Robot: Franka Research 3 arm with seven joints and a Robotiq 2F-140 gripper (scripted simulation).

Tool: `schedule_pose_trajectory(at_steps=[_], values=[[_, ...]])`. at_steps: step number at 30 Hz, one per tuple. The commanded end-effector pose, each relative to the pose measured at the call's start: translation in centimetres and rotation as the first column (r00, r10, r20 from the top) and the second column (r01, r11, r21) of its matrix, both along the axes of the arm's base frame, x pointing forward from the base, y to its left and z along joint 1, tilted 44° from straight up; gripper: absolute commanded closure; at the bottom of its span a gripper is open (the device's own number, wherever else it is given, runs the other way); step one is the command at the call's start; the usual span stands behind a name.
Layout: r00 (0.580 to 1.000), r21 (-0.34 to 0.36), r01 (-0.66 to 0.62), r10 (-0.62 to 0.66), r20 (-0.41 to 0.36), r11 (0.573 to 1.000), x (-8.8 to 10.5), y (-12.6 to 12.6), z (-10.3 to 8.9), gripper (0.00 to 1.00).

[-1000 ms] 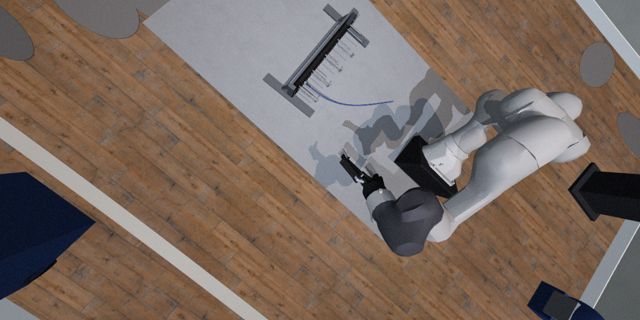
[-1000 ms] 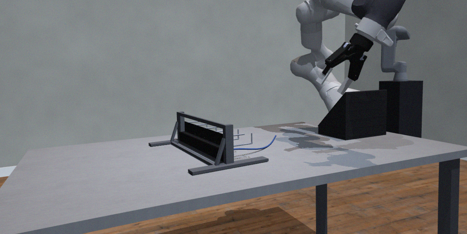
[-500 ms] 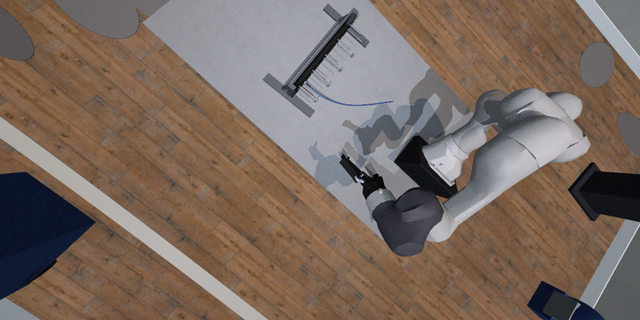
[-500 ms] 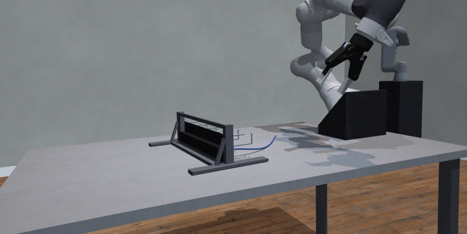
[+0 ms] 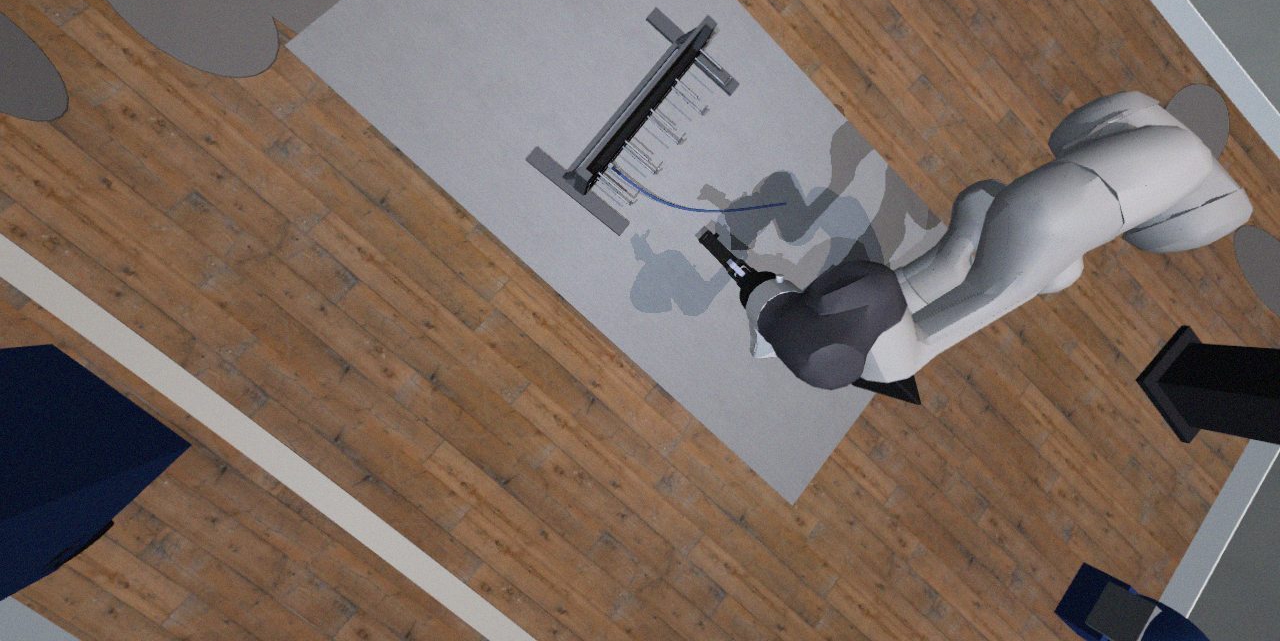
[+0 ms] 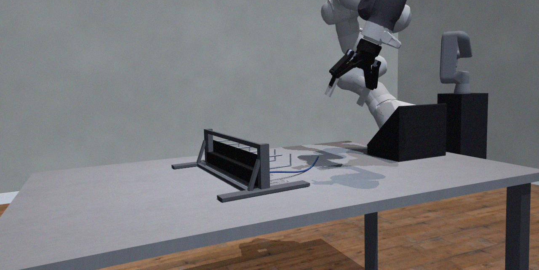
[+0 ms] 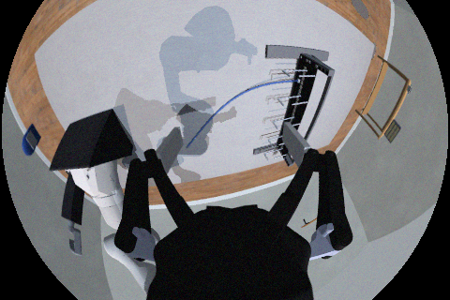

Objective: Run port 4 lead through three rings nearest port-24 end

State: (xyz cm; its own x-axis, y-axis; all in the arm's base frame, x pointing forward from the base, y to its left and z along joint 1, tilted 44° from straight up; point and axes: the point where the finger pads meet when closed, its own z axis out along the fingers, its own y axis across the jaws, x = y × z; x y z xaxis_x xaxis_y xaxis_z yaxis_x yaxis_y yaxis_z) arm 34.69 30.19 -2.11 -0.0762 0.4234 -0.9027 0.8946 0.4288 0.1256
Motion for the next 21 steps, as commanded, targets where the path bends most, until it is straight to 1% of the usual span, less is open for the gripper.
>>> schedule_pose_trajectory(at_steps=[1,2,4,5,7,9,11,14,21], values=[[0.985,0.182,0.149,-0.163,0.064,0.972,3.7,-4.8,3.0,0.00],[0.975,0.223,0.194,-0.214,0.068,0.955,4.4,-7.0,4.2,0.00],[0.975,0.223,0.194,-0.214,0.068,0.955,4.4,-7.0,4.2,0.00],[0.962,0.263,0.237,-0.263,0.070,0.935,5.3,-10.0,5.6,0.00],[0.933,0.336,0.313,-0.354,0.065,0.888,5.3,-14.1,6.9,0.00],[0.904,0.395,0.372,-0.425,0.053,0.840,4.7,-17.2,7.6,0.00],[0.880,0.435,0.410,-0.473,0.041,0.801,4.0,-19.2,8.0,0.00],[0.863,0.461,0.434,-0.503,0.032,0.774,3.5,-20.4,8.1,0.00],[0.862,0.463,0.436,-0.506,0.031,0.771,3.4,-20.5,8.1,0.00]])
